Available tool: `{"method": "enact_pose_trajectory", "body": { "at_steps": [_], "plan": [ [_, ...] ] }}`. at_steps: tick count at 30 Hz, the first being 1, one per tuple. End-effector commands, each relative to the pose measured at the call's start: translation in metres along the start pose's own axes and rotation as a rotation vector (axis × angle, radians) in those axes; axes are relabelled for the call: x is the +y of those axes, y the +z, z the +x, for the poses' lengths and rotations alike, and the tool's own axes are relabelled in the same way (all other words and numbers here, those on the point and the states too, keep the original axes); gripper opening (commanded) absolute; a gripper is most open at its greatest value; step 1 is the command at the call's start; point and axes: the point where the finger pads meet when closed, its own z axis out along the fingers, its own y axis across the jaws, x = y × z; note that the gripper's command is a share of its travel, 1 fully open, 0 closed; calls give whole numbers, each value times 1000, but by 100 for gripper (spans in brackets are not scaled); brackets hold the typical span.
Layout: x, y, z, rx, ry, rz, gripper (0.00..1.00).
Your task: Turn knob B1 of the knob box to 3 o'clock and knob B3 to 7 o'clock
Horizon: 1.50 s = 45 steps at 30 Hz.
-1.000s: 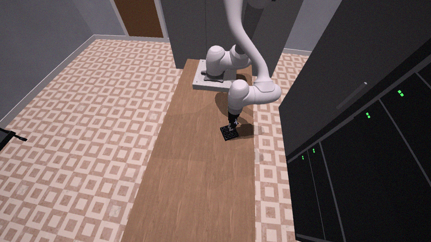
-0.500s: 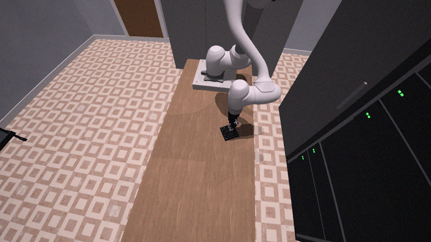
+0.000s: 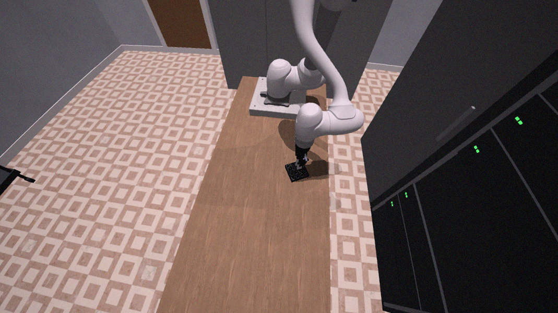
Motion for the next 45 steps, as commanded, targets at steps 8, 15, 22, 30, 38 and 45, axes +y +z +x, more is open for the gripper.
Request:
{"method": "enact_pose_trajectory", "body": {
  "at_steps": [8, 15, 22, 30, 38, 45],
  "plan": [
    [0, 0, 0, 0, 0, 0, 5],
    [0, 0, 0, 0, 0, 0, 5],
    [0, 0, 0, 0, 0, 0, 5],
    [0, 0, 0, 0, 0, 0, 5],
    [0, 0, 0, 0, -3, 0, 5],
    [0, 0, 0, 0, -16, 0, 5]
  ]
}}
